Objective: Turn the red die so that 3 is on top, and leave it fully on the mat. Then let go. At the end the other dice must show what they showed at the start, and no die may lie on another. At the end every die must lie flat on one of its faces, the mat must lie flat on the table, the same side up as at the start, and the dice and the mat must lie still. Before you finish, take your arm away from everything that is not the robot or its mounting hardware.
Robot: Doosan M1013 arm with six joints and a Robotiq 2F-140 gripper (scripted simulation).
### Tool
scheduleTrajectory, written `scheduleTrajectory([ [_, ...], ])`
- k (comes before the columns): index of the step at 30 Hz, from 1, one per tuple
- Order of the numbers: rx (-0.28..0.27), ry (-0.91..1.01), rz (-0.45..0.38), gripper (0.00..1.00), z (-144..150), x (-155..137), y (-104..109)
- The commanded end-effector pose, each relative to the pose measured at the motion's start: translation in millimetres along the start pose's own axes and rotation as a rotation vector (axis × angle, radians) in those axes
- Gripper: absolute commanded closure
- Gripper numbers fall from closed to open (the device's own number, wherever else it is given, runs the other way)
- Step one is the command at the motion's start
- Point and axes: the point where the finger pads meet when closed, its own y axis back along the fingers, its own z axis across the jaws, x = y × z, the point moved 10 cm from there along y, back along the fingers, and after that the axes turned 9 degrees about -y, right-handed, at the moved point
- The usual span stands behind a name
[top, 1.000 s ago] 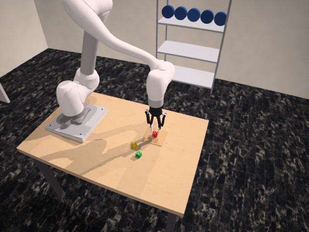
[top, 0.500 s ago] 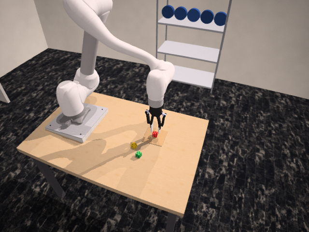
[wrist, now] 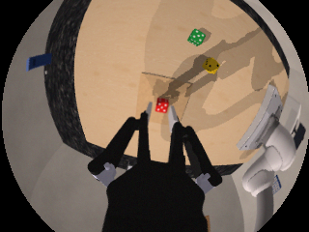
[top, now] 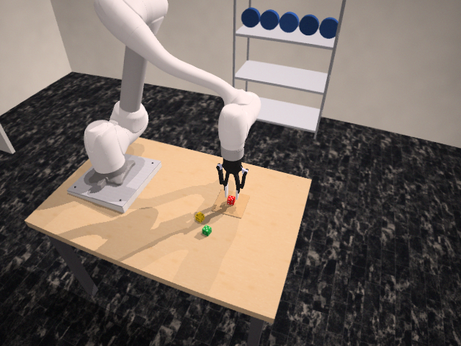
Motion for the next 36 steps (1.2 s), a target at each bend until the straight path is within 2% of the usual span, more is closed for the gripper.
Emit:
scheduleTrajectory([
  [1, -0.006, 0.005, -0.002, 0.72, 3.1, -0.8, -4.3],
  [36, -0.006, 0.005, -0.002, 0.72, 7.1, -1.8, -4.3],
])
